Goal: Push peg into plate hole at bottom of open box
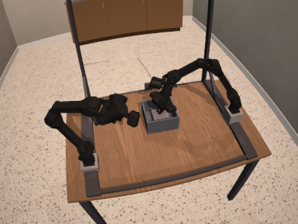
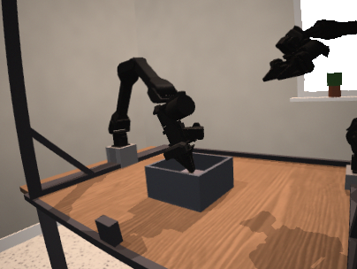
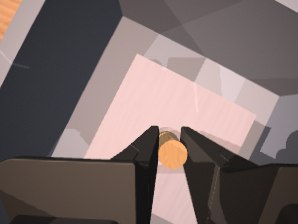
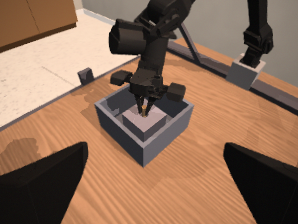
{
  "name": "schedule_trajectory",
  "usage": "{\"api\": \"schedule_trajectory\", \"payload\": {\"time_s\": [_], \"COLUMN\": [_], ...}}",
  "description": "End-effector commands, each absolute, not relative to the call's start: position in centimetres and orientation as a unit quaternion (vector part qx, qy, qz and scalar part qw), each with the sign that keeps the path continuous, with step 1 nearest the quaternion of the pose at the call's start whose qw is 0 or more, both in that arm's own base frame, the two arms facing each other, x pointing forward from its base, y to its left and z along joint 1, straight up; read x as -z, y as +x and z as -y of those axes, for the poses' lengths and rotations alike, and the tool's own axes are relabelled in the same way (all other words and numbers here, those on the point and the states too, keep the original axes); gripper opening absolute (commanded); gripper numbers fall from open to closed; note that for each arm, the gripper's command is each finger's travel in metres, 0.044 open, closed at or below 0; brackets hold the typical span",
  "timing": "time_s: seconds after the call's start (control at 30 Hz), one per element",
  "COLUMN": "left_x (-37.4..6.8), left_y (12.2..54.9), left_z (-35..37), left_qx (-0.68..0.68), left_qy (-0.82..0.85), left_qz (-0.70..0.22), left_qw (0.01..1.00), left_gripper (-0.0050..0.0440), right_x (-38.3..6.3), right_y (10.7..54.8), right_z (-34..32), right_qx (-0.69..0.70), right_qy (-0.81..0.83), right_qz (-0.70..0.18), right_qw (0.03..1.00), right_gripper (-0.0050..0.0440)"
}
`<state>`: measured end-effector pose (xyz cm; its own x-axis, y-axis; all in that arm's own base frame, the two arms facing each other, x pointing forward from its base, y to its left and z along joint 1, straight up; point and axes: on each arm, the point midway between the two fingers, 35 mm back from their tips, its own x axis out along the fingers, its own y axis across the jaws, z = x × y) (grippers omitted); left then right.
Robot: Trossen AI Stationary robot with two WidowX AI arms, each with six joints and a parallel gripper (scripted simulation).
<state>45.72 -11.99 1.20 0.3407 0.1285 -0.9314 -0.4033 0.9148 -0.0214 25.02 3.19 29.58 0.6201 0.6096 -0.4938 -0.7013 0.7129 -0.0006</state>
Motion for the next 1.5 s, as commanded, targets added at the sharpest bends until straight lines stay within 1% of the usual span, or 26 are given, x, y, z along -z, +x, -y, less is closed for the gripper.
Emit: {"api": "schedule_trajectory", "payload": {"time_s": [0.0,0.27,0.37,0.4,0.47,0.53,0.57,0.6,0.67,0.83,0.93,1.1,1.2,1.33,1.37,1.47], "left_x": [-2.3,-2.3,-2.3,-2.0,-2.0,-2.4,-2.7,-3.7,-4.2,-4.8,-5.5,-8.3,-8.0,-7.8,-7.4,-8.3], "left_y": [46.4,46.3,46.3,46.1,46.1,46.3,46.2,46.2,46.0,45.8,45.5,44.3,44.1,43.8,43.7,43.6], "left_z": [12.1,12.0,12.0,12.0,12.0,12.1,12.2,12.4,12.5,12.5,12.6,13.0,12.8,12.5,12.5,12.4], "left_qx": [-0.160,-0.161,-0.161,-0.162,-0.162,-0.160,-0.160,-0.158,-0.158,-0.158,-0.159,-0.159,-0.151,-0.137,-0.127,-0.073], "left_qy": [-0.133,-0.132,-0.132,-0.130,-0.130,-0.132,-0.133,-0.136,-0.136,-0.136,-0.135,-0.135,-0.128,-0.114,-0.104,-0.066], "left_qz": [-0.541,-0.542,-0.542,-0.544,-0.544,-0.541,-0.541,-0.535,-0.535,-0.534,-0.534,-0.534,-0.541,-0.548,-0.553,-0.555], "left_qw": [0.815,0.814,0.814,0.813,0.813,0.815,0.815,0.819,0.819,0.819,0.819,0.819,0.818,0.817,0.817,0.826], "left_gripper": [0.0027,0.0027,0.0099,0.0110,0.0110,0.0158,0.0170,0.0170,0.0170,0.0170,0.0242,0.0362,0.0434,0.0440,0.0440,0.0440], "right_x": [-30.0,-30.0,-30.0,-30.0,-30.0,-30.0,-30.0,-30.0,-30.0,-30.0,-30.0,-30.0,-30.0,-30.0,-30.0,-30.0], "right_y": [25.0,25.0,25.0,25.0,25.0,25.0,25.0,25.0,25.0,25.0,25.0,25.0,25.0,25.0,25.0,25.0], "right_z": [-3.2,-3.2,-3.2,-3.2,-3.2,-3.2,-3.2,-3.2,-3.2,-3.2,-3.2,-3.2,-3.2,-3.2,-3.2,-3.2], "right_qx": [-0.365,-0.365,-0.365,-0.365,-0.365,-0.365,-0.365,-0.365,-0.365,-0.365,-0.365,-0.365,-0.365,-0.365,-0.365,-0.365], "right_qy": [-0.102,-0.102,-0.102,-0.102,-0.102,-0.102,-0.102,-0.102,-0.102,-0.102,-0.102,-0.102,-0.102,-0.102,-0.102,-0.102], "right_qz": [-0.231,-0.231,-0.231,-0.231,-0.231,-0.231,-0.231,-0.231,-0.231,-0.231,-0.231,-0.231,-0.231,-0.231,-0.231,-0.231], "right_qw": [0.896,0.896,0.896,0.896,0.896,0.896,0.896,0.896,0.896,0.896,0.896,0.896,0.896,0.896,0.896,0.896], "right_gripper": [0.0440,0.0440,0.0440,0.0440,0.0440,0.0440,0.0440,0.0440,0.0440,0.0440,0.0440,0.0440,0.0440,0.0440,0.0440,0.0440]}}
